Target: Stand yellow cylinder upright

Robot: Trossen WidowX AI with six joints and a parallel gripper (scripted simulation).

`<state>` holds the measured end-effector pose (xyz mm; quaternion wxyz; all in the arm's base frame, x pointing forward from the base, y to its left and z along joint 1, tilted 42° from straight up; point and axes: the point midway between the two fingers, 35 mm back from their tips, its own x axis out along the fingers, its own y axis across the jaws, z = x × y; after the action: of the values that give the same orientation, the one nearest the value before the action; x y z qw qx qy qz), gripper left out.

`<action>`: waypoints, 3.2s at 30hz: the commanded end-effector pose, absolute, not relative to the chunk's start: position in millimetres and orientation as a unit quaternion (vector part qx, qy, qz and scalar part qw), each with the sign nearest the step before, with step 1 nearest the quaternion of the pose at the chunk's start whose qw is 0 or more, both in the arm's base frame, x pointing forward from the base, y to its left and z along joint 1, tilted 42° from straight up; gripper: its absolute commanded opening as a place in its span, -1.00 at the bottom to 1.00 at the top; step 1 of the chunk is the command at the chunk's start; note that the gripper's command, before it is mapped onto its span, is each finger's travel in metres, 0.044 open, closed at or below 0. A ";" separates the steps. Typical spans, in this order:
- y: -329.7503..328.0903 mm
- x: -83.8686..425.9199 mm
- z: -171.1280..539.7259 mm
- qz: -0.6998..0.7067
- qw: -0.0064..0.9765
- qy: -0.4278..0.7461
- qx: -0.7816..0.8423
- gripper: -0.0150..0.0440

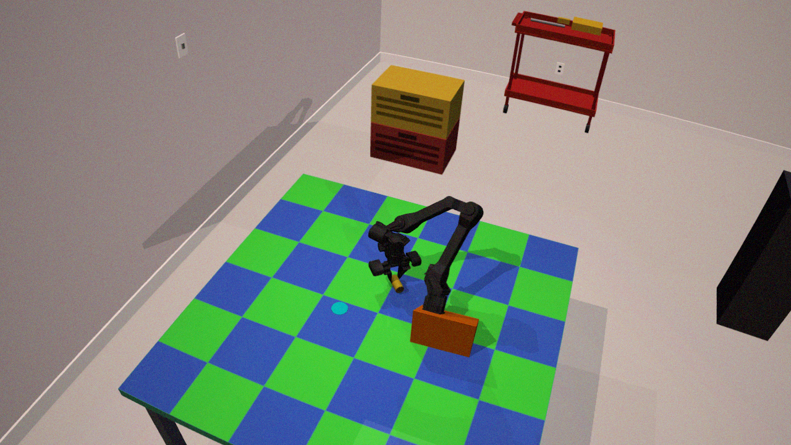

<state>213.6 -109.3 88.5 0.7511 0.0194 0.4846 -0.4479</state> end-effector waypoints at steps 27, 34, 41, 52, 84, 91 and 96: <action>-50.6 201.8 158.1 -0.449 0.753 0.480 0.020 -0.14; -44.3 205.3 161.5 -0.435 0.754 0.493 -0.003 -0.14; -32.9 219.6 159.2 -0.390 0.751 0.529 -0.064 -0.14; -13.2 241.2 153.2 -0.314 0.737 0.576 -0.161 -0.14; 54.1 293.3 117.6 -0.073 0.624 0.652 -0.424 -0.14; 70.1 301.8 106.3 -0.018 0.587 0.656 -0.475 -0.14; 81.8 307.1 97.5 0.021 0.557 0.655 -0.510 -0.14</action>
<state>303.2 74.1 100.7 0.5674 -0.4955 0.6577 0.0006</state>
